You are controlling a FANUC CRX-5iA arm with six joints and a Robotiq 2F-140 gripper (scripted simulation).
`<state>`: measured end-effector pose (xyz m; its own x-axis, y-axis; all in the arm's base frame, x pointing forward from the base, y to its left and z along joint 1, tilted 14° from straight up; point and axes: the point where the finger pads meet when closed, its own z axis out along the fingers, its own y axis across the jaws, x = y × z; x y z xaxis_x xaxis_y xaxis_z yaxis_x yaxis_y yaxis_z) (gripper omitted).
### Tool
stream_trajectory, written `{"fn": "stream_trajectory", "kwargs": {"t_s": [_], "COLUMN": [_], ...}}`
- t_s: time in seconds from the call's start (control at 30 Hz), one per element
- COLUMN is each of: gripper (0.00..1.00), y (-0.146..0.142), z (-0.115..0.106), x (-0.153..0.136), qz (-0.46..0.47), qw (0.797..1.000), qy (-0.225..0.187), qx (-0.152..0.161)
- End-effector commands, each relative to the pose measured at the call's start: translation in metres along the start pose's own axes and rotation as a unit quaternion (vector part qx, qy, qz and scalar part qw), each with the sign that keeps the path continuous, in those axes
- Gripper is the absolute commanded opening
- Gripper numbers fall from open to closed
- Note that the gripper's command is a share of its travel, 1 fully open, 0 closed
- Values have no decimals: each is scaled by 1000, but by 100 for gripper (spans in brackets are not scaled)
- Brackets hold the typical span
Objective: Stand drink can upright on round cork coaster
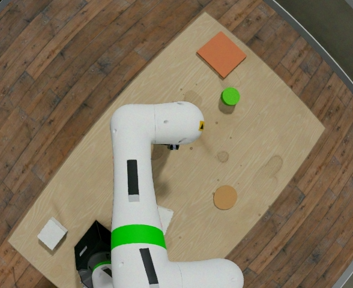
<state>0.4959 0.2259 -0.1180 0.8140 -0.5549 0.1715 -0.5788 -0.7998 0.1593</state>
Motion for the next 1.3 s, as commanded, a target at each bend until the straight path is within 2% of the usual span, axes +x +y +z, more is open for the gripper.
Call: {"fn": "stream_trajectory", "kwargs": {"t_s": [0.0,0.5,0.63,0.83,0.9,1.1,1.27], "gripper": [10,10,10,10,10,10,10], "y": [-1,-1,-1,-1,-1,-1,0], "z": [-1,-5,-20,-57,-57,-89,-99], "x": [0,0,0,0,0,0,0], "qz": [0,0,0,0,0,0,0], "qw": [1000,1000,1000,1000,1000,1000,1000], "qy": [0,0,1,1,1,1,1], "qx": [1,1,1,1,1,1,1]}}
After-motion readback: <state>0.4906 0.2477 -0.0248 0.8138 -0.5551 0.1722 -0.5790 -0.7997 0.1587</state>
